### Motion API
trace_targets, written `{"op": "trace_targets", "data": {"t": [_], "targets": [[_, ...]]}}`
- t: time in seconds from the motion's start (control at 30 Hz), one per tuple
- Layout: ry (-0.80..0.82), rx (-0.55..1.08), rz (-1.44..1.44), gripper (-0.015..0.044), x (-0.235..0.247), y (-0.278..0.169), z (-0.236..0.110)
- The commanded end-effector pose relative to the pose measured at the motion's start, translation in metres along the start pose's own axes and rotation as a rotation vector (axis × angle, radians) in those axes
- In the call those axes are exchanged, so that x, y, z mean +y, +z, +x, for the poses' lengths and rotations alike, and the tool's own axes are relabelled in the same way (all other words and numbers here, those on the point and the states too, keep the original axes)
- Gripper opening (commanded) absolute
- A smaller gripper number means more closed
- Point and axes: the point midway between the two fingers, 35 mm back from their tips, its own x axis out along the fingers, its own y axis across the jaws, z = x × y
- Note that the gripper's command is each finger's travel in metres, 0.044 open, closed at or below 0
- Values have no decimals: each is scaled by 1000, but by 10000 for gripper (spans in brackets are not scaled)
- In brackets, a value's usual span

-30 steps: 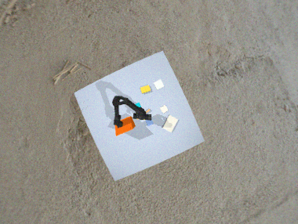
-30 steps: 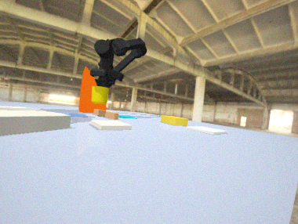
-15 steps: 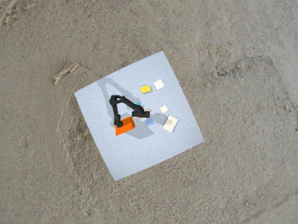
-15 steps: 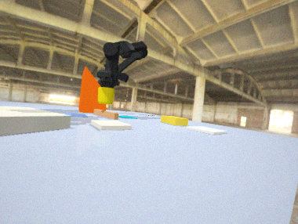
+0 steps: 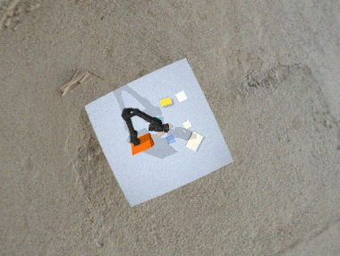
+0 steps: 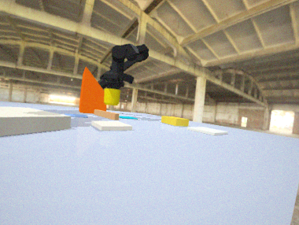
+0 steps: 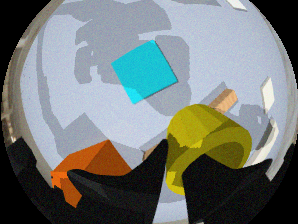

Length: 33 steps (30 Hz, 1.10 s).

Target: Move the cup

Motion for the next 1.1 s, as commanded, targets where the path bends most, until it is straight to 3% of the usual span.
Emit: {"op": "trace_targets", "data": {"t": [0.0, 1.07], "targets": [[3, -3, 6, 0, 5, 5, 0], [5, -5, 7, 0, 48, 50, -1]]}}
